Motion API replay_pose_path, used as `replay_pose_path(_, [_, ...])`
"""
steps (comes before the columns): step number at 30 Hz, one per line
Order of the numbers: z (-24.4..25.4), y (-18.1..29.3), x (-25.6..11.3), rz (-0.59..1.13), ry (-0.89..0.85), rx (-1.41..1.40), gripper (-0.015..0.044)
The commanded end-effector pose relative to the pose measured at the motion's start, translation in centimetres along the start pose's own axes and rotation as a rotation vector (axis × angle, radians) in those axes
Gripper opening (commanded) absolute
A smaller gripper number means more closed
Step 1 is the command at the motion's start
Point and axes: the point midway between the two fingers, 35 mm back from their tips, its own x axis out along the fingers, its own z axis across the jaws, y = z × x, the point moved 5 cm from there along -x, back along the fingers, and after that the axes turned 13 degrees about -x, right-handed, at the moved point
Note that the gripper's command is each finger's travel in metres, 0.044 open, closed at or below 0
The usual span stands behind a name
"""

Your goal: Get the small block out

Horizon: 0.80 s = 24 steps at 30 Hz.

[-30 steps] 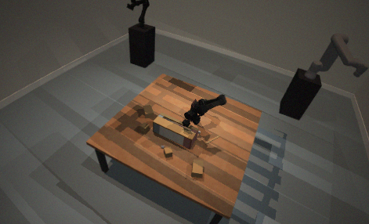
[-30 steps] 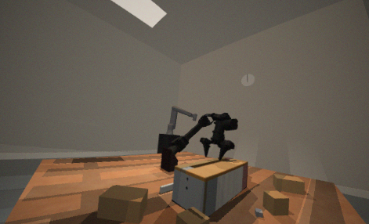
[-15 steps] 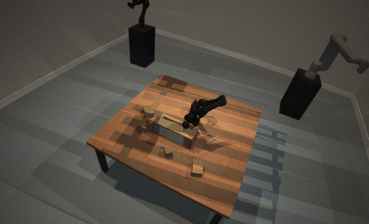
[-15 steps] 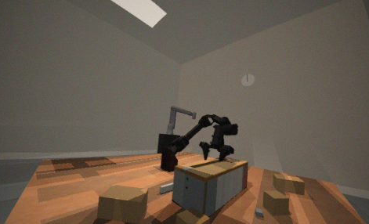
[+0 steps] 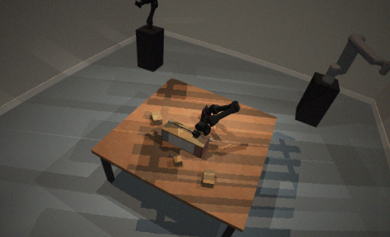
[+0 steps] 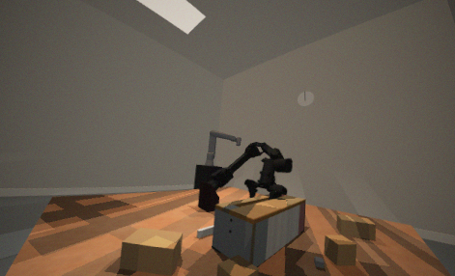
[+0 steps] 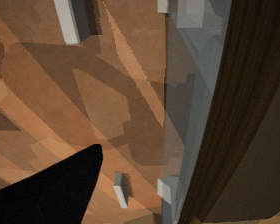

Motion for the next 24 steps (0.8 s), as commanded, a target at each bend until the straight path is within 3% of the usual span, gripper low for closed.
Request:
replay_pose_path(1, [0.0,0.0,-0.1,0.000,0.001,-0.001,0.0400])
replay_pose_path(24, [1.3,5.5,2.0,0.002,0.000,0.000,0.0400])
